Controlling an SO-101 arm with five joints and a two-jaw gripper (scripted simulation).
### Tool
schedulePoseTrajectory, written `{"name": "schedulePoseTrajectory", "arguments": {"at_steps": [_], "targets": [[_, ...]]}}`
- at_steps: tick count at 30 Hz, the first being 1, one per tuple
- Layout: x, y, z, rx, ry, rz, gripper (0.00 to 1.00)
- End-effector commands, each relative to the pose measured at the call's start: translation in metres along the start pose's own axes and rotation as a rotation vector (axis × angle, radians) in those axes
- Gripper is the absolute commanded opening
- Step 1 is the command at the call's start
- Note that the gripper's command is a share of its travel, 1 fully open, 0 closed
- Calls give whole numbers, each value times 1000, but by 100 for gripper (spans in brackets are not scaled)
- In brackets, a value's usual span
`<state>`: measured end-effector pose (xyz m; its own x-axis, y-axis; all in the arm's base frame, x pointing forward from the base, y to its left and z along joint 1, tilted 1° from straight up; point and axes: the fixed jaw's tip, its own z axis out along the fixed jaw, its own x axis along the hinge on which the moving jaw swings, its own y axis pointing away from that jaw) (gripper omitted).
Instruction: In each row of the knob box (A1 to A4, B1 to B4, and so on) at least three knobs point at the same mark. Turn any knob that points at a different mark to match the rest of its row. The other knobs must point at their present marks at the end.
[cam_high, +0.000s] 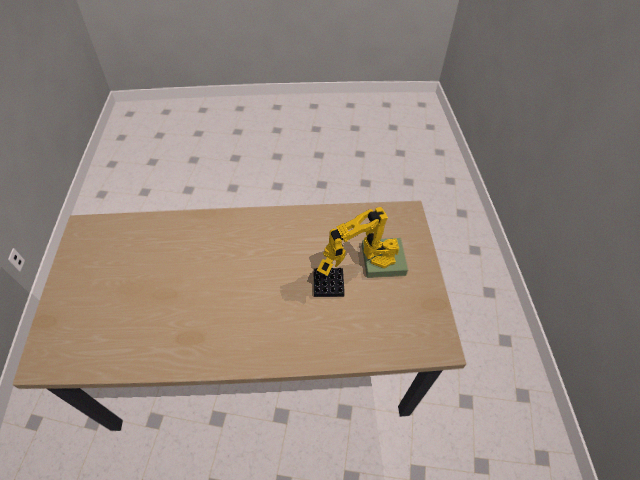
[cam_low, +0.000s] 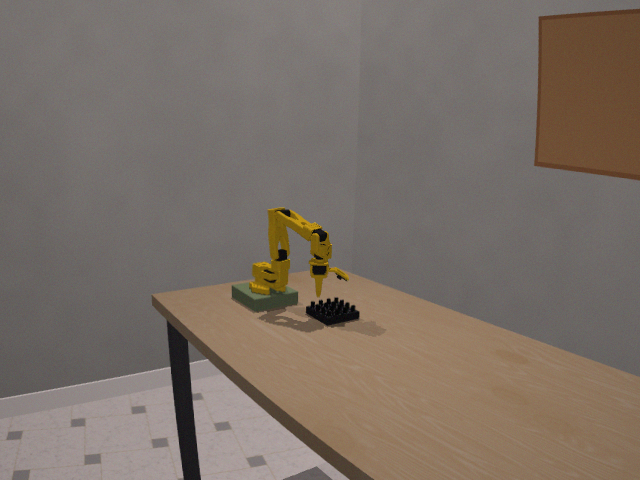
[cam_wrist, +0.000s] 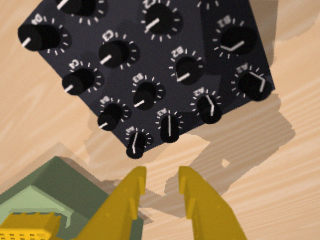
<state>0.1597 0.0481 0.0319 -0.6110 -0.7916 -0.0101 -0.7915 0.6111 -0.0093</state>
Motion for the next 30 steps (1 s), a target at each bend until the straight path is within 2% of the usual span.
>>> {"name": "schedulePoseTrajectory", "arguments": {"at_steps": [1,7,13,22,24,30], "targets": [[4,-5,-2,-1,1,63,10],[10,-15,-4,-1,1,168,12],[26,-38,-10,1,2,408,16],[70,-74,-22,5,4,891,24],[70,-74,-22,5,4,891,24],[108,-90,-30,8,5,1224,30]]}}
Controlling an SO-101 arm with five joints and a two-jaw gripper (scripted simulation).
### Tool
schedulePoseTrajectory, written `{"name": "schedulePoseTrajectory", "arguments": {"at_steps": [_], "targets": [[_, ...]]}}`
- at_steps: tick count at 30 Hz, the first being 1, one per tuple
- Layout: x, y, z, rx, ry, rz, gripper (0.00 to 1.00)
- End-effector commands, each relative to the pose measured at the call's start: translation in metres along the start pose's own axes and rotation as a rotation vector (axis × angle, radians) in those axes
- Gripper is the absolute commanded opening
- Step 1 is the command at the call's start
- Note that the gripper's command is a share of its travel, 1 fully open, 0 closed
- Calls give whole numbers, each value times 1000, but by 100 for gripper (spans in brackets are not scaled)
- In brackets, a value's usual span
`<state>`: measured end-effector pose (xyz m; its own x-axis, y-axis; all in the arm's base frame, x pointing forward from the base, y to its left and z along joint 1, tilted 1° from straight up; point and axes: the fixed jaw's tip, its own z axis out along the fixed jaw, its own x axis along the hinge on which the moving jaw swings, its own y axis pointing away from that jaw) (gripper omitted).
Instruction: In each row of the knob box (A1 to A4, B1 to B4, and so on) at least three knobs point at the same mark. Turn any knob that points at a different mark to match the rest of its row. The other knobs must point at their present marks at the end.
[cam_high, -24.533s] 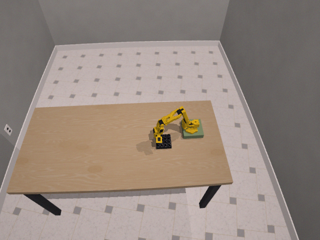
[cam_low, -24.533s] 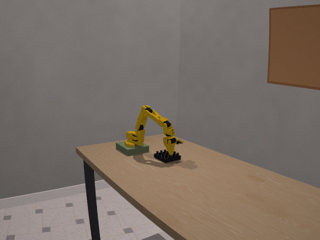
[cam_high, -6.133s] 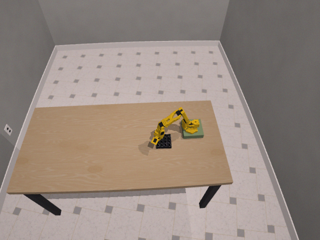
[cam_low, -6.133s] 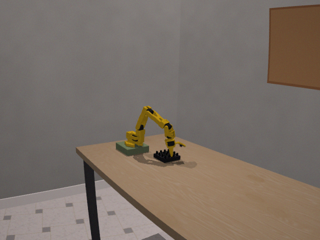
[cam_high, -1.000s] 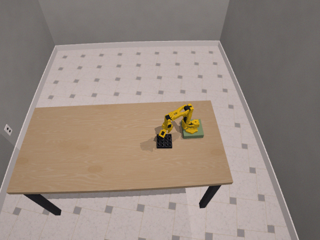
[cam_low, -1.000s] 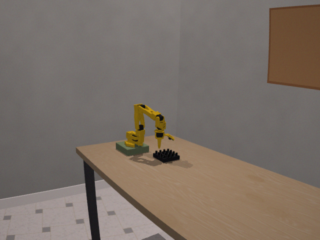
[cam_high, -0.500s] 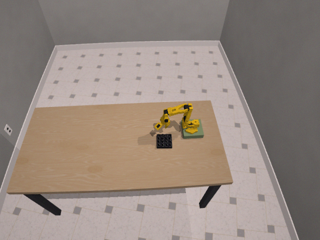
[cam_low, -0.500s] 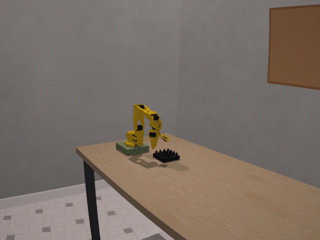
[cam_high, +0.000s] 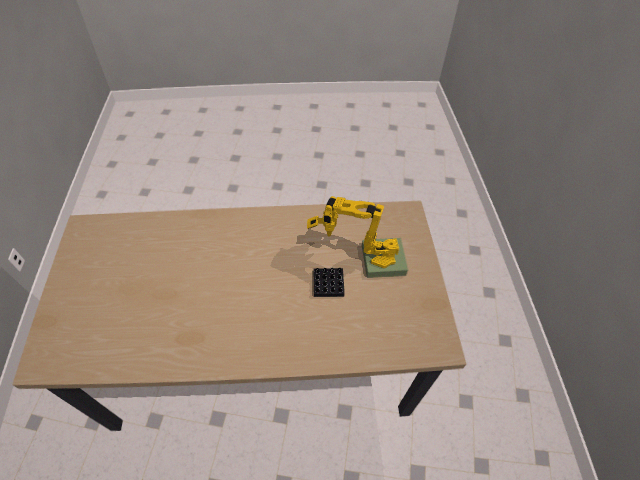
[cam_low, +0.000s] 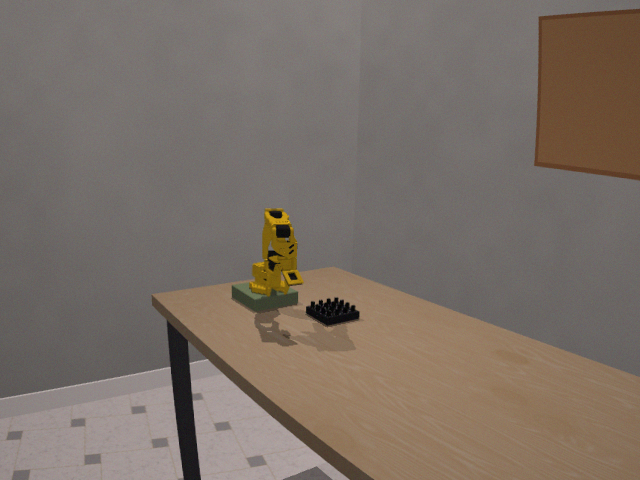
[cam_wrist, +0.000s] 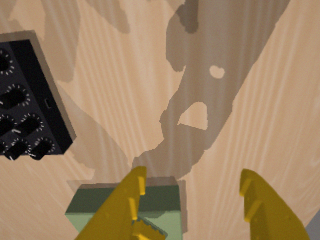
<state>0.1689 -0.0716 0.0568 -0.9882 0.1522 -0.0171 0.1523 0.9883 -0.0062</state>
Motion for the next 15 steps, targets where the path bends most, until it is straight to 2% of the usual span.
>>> {"name": "schedulePoseTrajectory", "arguments": {"at_steps": [1,9,11,15], "targets": [[2,-27,-6,0,5,209,31],[18,-67,-13,4,6,548,37],[18,-67,-13,4,6,548,37],[25,-79,-16,5,6,653,39]]}}
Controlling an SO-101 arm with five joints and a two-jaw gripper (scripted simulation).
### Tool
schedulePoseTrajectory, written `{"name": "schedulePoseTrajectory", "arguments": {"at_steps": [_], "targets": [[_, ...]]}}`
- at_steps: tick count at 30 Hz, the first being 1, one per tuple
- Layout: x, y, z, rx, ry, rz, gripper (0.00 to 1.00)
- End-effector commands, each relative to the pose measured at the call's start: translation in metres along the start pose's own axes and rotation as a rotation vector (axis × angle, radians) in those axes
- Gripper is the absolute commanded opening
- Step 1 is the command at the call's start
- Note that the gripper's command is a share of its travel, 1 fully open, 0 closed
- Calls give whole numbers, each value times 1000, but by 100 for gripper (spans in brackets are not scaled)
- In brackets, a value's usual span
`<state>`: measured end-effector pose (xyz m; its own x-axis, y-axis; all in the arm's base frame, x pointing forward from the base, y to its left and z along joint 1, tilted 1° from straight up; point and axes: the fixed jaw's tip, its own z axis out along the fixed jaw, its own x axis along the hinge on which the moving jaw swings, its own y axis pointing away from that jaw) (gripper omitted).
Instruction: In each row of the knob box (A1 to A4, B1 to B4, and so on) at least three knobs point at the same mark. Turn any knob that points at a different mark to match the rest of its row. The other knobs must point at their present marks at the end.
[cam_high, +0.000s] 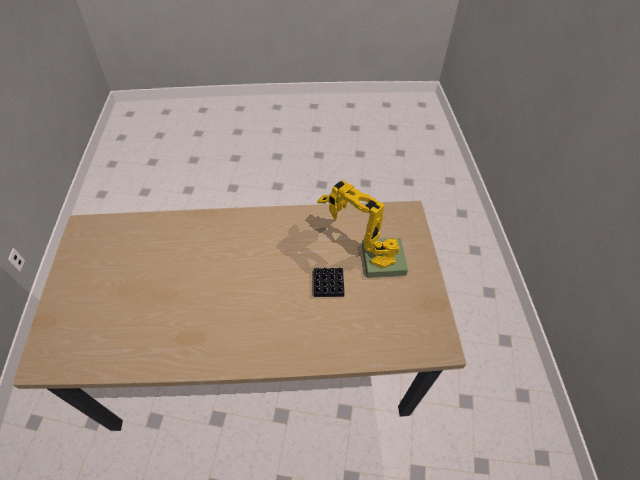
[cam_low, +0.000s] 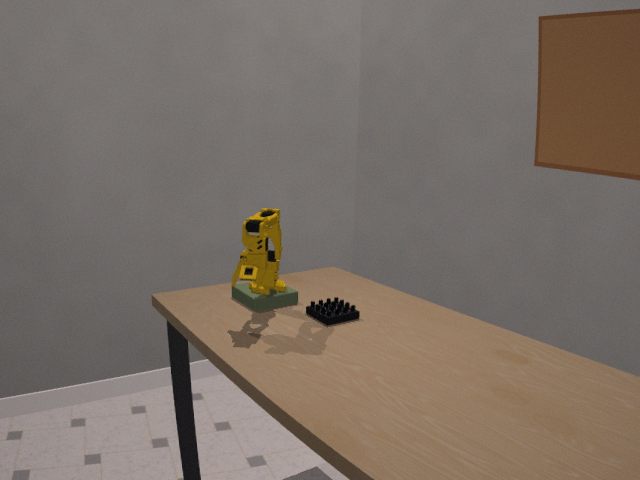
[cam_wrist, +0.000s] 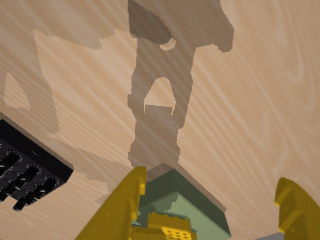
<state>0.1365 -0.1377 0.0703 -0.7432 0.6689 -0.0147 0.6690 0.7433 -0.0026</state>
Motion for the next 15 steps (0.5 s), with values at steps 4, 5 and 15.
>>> {"name": "schedulePoseTrajectory", "arguments": {"at_steps": [4,5,15], "targets": [[-2,-17,-4,0,2,132,40],[-2,-18,-4,0,2,141,40],[-2,-20,-4,0,2,157,40]]}}
